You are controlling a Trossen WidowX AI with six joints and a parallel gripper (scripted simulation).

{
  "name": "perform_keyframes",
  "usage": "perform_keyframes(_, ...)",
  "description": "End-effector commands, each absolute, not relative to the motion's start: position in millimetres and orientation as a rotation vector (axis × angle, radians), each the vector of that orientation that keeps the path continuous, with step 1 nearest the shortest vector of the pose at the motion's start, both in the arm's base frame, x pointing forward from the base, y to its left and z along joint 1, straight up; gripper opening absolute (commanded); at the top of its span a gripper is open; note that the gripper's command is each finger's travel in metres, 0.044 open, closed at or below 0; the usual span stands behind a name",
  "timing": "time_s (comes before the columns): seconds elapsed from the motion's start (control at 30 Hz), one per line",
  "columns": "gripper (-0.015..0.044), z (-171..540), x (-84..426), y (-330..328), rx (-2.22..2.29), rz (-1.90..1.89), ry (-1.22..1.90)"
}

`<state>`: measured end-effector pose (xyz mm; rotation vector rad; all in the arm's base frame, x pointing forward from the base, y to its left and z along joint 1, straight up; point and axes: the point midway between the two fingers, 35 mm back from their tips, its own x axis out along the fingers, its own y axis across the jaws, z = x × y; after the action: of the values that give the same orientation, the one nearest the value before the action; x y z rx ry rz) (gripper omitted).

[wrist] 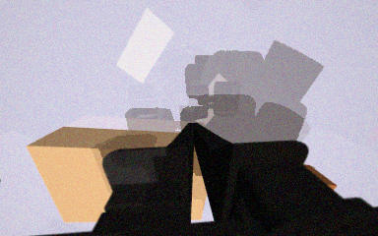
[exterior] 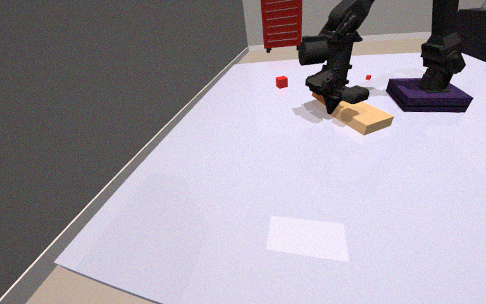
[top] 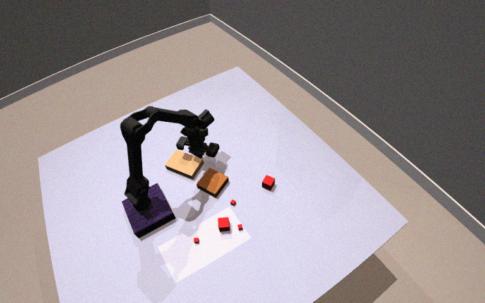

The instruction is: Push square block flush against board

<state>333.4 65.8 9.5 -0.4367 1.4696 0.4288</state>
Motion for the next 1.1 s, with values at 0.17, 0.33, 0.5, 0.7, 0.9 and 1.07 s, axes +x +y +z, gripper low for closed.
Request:
perform_keyframes(0.17, 0.0, 4, 314, 57, -0.439, 0.434, 1.493)
perform_keyframes(0.33, 0.0, 4, 307, 53, -0.439, 0.433, 1.494)
perform_keyframes(0.5, 0.0, 4, 303, 51, -0.439, 0.433, 1.494)
perform_keyframes(0.7, 0.0, 4, 310, 55, -0.439, 0.433, 1.494)
perform_keyframes(0.9, 0.0, 5, 319, 59, -0.439, 0.434, 1.493)
perform_keyframes(1.07, 0.0, 5, 327, 63, -0.439, 0.434, 1.492)
